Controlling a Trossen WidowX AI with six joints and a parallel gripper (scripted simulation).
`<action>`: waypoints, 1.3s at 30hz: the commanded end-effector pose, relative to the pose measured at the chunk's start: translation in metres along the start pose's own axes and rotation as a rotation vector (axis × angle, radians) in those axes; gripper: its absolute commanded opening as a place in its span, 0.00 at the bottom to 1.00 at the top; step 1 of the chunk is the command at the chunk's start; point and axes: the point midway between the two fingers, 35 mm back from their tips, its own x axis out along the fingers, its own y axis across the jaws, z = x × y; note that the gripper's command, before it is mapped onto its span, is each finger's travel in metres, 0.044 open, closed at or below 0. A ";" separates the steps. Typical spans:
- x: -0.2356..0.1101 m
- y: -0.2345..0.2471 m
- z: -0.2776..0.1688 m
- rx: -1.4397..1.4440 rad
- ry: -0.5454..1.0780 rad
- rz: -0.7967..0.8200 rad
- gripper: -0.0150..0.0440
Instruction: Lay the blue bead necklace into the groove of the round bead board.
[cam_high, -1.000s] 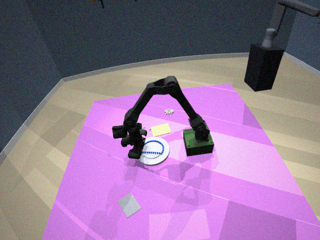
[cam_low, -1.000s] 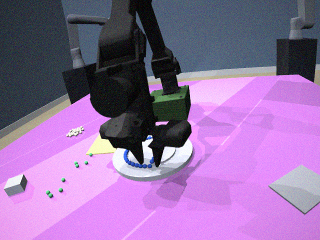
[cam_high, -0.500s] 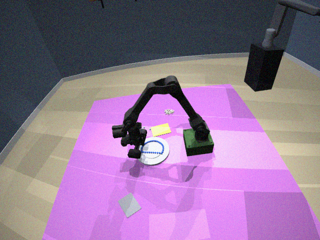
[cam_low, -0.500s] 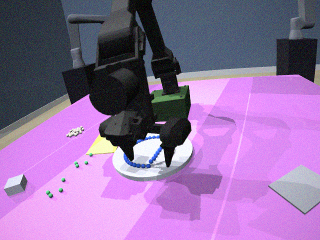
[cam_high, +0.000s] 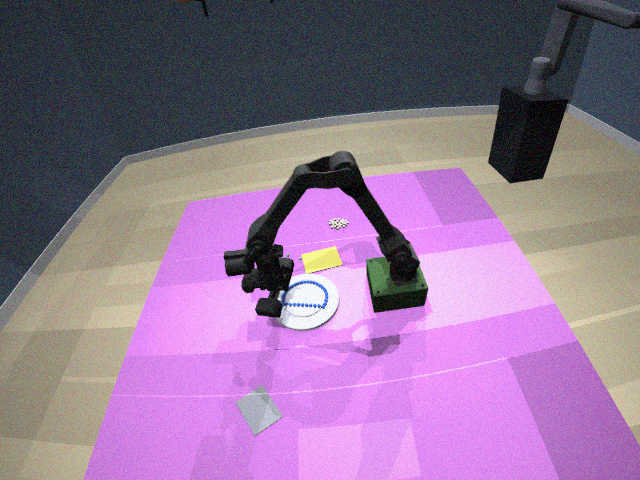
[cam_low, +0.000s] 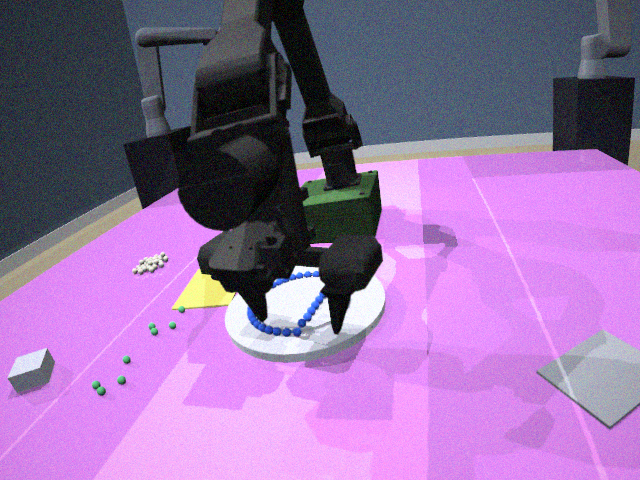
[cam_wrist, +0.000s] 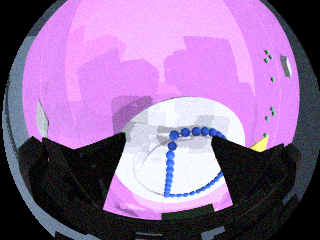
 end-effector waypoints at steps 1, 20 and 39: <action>-0.001 0.000 0.000 0.005 0.000 0.000 1.00; -0.016 -0.003 -0.011 0.101 0.001 -0.001 0.46; -0.001 -0.003 -0.010 0.099 -0.002 0.000 0.46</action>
